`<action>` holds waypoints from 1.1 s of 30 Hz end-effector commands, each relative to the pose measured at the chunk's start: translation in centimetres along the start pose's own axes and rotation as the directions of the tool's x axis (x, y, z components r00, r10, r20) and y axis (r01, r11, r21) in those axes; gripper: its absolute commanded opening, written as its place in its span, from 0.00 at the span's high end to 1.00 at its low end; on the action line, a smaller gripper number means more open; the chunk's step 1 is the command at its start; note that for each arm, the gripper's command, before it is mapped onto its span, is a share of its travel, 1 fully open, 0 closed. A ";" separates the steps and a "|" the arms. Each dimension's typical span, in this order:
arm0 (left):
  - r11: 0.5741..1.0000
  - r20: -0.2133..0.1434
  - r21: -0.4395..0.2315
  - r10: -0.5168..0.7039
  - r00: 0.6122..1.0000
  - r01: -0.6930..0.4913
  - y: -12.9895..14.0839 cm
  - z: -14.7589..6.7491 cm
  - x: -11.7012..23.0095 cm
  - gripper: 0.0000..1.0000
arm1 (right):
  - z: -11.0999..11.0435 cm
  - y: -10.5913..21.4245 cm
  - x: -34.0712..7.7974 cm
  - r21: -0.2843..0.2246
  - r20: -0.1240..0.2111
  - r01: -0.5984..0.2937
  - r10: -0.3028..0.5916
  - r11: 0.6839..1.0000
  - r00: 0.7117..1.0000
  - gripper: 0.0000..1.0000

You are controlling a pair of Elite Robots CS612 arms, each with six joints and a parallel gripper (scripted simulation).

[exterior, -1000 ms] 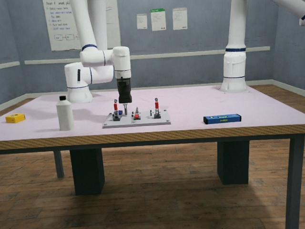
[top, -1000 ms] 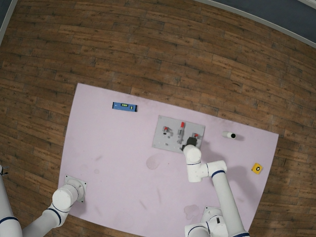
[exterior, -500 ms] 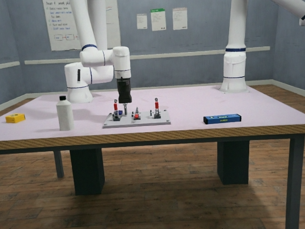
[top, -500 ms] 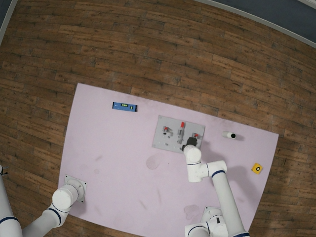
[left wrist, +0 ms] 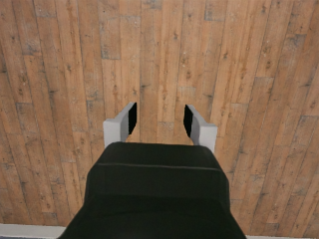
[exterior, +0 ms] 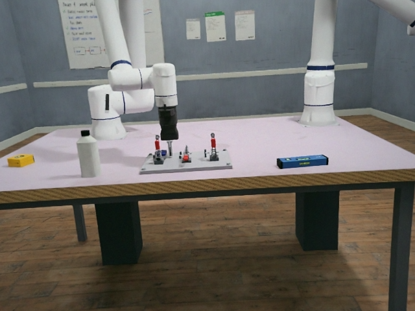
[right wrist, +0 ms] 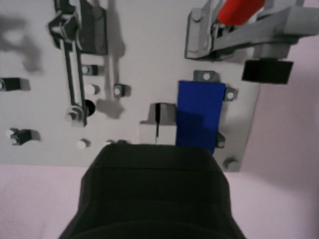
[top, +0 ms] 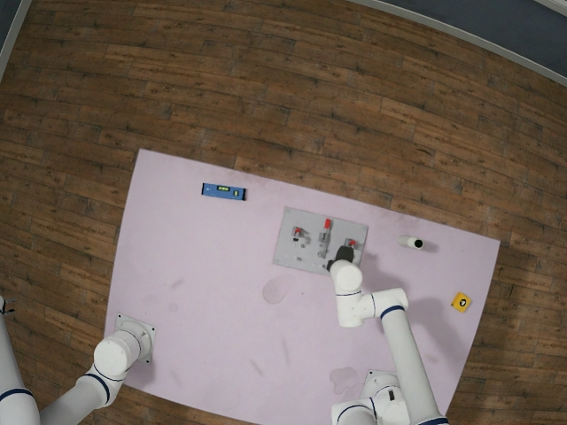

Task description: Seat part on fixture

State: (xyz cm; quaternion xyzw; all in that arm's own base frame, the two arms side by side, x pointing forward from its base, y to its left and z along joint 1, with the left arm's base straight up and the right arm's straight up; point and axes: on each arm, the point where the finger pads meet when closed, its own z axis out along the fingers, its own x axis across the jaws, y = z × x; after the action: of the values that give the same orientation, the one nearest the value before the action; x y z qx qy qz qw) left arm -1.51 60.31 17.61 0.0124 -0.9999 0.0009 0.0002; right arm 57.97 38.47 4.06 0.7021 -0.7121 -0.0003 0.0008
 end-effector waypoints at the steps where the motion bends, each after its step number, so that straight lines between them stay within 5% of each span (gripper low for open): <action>1: 1.000 0.000 -0.002 0.000 1.000 0.000 0.1 -0.1 0.0 0.00 | -0.1 -0.1 0.0 0.002 0.001 0.000 0.000 1.000 1.000 1.00; 33: 1.000 0.000 -0.002 0.000 1.000 0.000 0.1 -0.1 0.0 0.00 | -0.1 -0.1 0.4 0.002 0.001 0.000 0.000 1.000 1.000 1.00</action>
State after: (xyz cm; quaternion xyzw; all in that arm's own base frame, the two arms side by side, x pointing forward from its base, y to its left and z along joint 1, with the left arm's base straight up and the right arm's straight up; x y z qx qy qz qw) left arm -1.51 60.31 17.61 0.0124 -0.9999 0.0009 0.0002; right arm 57.96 38.07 4.06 0.7021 -0.7121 -0.0003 0.0008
